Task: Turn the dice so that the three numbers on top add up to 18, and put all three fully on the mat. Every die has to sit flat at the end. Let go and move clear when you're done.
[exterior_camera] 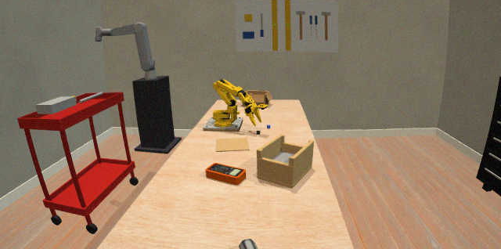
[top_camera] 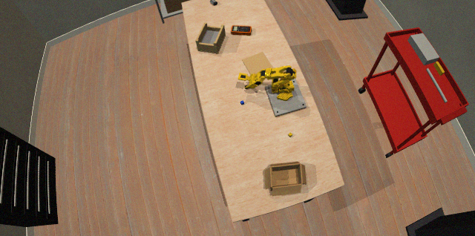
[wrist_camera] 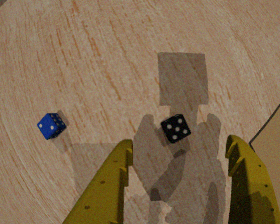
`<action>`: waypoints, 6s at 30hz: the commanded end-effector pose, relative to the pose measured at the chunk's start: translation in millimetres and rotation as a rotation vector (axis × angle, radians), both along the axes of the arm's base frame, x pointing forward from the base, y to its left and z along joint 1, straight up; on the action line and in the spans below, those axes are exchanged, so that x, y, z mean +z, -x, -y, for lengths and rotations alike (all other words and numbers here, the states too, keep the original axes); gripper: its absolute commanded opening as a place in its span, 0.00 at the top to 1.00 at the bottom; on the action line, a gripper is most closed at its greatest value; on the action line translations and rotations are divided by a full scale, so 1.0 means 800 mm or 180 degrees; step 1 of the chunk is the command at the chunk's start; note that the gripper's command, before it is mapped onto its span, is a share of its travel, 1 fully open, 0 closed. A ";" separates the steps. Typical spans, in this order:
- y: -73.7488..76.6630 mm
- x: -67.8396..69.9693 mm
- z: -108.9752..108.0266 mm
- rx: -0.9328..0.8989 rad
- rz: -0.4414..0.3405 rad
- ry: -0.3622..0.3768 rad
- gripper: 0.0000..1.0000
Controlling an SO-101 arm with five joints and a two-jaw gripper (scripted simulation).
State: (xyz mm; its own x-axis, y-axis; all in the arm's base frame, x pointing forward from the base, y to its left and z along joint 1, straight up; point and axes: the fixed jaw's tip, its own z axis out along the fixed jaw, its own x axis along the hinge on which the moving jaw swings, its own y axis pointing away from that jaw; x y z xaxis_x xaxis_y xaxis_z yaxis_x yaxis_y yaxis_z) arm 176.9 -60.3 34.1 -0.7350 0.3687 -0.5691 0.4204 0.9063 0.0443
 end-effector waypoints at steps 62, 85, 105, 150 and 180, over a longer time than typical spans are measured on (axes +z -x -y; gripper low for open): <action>0.029 -0.022 0.022 -0.0247 -0.0095 0.0109 0.75; -0.008 -0.020 -0.037 0.0715 -0.0075 0.0120 0.75; -0.023 -0.021 -0.079 0.1296 -0.0062 0.0126 0.75; -0.028 -0.018 -0.083 0.1332 -0.0035 0.0124 0.75; -0.029 -0.017 -0.105 0.1612 -0.0029 0.0127 0.75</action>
